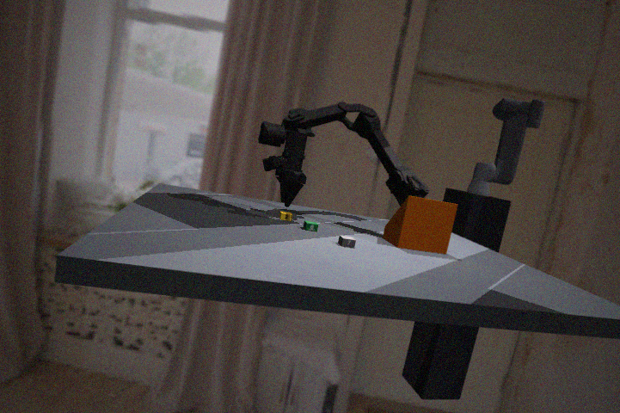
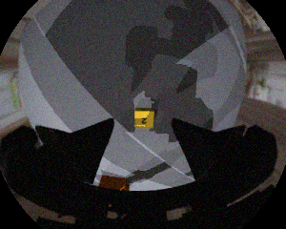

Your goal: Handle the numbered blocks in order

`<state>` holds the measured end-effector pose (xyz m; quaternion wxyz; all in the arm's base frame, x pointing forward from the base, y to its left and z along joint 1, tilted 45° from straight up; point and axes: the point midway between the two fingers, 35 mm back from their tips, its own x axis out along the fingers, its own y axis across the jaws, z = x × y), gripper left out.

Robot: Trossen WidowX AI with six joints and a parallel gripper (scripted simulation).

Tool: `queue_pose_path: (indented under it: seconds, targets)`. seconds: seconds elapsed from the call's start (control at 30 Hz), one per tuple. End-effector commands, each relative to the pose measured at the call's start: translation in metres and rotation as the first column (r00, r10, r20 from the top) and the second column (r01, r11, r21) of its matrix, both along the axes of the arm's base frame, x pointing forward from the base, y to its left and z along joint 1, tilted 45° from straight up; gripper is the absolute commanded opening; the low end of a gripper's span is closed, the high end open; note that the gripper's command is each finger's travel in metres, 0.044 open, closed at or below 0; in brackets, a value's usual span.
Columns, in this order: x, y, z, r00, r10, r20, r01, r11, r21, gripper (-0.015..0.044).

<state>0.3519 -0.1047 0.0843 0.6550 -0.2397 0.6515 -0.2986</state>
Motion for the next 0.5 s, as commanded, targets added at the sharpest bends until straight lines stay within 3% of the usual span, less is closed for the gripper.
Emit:
queue_pose_path:
  seconds: [0.0, 0.47]
  targets:
    - [-0.001, -0.006, -0.004, 1.0, 0.002, -0.002, -0.002, 1.0, -0.005, 0.04]
    - [-0.002, -0.022, -0.02, 1.0, 0.002, -0.002, -0.002, 1.0, -0.006, 0.04]
